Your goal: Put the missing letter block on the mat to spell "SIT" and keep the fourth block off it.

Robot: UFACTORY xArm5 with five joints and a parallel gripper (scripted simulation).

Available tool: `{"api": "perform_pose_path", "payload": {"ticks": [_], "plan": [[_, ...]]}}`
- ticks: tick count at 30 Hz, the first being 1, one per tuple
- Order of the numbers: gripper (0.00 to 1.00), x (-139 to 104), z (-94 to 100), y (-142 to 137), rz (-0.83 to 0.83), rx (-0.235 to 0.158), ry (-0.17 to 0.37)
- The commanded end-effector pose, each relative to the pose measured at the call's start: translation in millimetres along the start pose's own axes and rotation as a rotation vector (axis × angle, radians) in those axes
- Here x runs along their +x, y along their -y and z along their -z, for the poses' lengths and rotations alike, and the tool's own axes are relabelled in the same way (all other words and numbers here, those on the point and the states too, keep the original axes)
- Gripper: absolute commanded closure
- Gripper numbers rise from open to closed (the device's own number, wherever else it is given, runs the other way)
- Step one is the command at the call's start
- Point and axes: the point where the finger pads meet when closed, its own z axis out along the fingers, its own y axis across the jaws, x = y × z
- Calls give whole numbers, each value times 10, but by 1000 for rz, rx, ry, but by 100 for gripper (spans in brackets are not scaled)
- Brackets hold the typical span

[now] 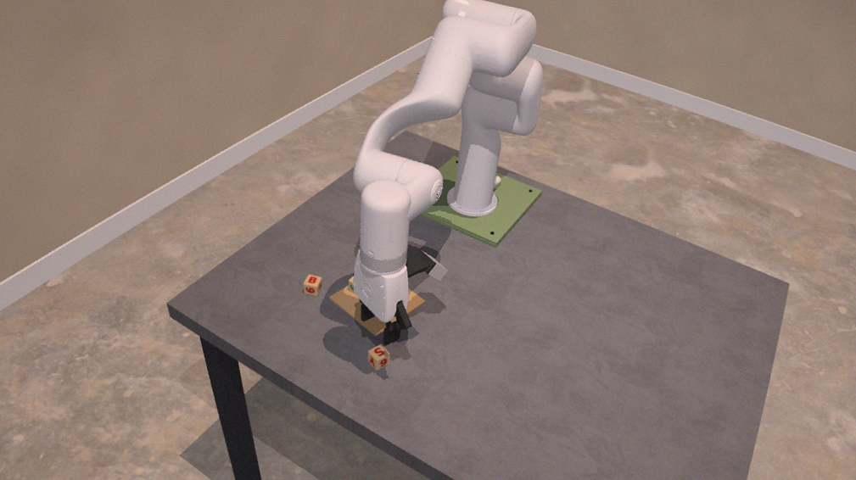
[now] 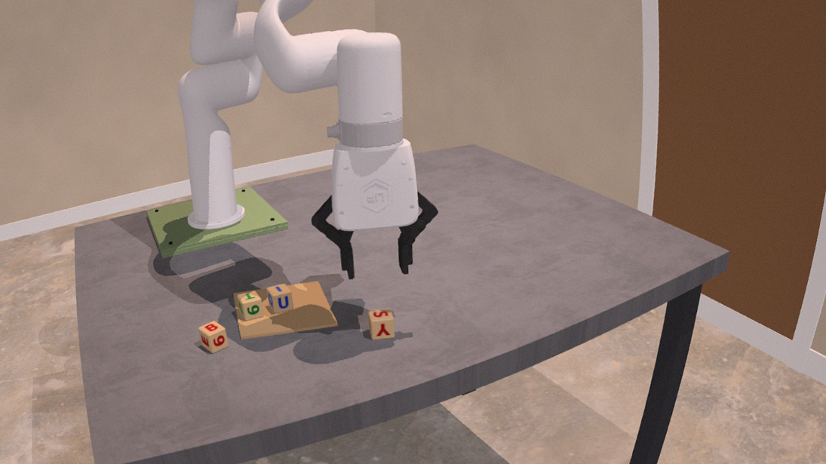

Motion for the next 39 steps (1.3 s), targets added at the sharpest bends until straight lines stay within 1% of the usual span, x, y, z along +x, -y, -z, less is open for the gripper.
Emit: {"api": "perform_pose_path", "payload": {"ticks": [1, 28, 39], "plan": [[31, -11, 18, -7, 0, -2, 4], [31, -11, 14, -7, 0, -2, 4], [31, -11, -53, -7, 0, -2, 4]]}}
